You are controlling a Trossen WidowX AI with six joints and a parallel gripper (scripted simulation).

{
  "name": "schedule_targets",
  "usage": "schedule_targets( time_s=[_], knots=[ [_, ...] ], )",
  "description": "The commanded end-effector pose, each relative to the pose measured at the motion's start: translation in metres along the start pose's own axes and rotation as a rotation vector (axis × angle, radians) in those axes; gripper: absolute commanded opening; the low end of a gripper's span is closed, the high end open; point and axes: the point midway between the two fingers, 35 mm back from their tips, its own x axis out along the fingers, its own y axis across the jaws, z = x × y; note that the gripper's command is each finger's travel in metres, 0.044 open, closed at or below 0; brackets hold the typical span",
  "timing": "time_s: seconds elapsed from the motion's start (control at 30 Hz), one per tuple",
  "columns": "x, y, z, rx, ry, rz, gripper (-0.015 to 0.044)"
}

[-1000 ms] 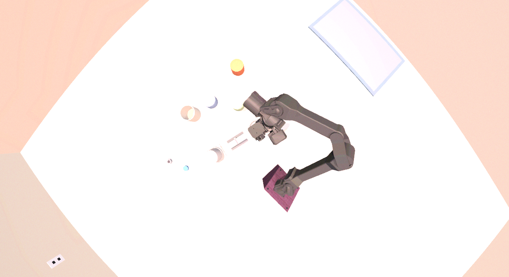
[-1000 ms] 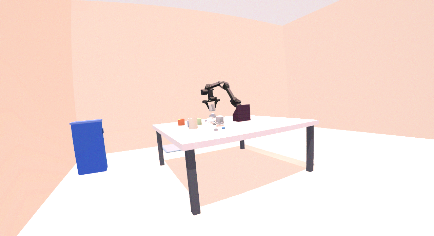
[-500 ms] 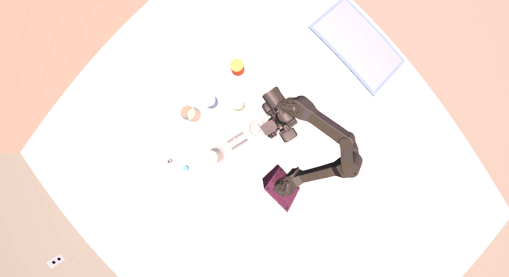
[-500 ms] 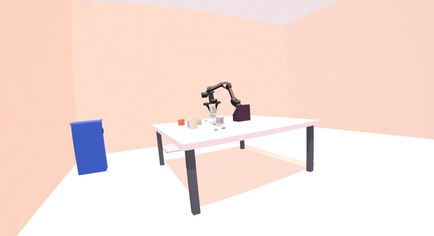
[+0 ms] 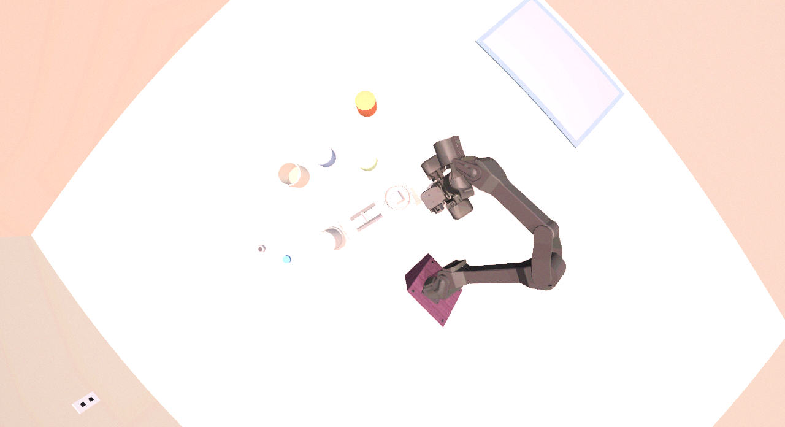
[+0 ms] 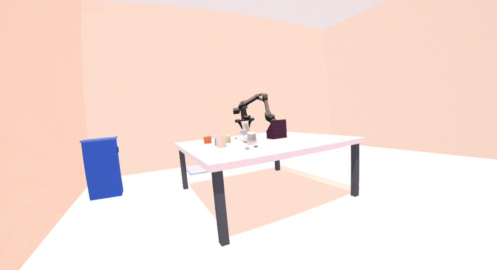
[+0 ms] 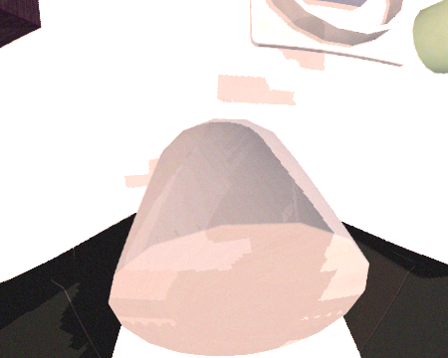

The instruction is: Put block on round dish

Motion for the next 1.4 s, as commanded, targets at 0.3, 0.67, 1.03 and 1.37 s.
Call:
schedule_targets(
  time_s=[0.3, 0.67, 1.03, 1.37],
  knots=[
    [0.01, 0.029, -0.033, 0.002, 0.024, -0.025, 0.0],
    [0.017, 0.055, -0.057, -0.006, 0.07, -0.034, 0.0],
    [0.026, 0.069, -0.069, -0.013, 0.1, -0.035, 0.0],
    [0.058, 0.068, -0.072, -0.014, 0.102, -0.035, 0.0]
  ],
)
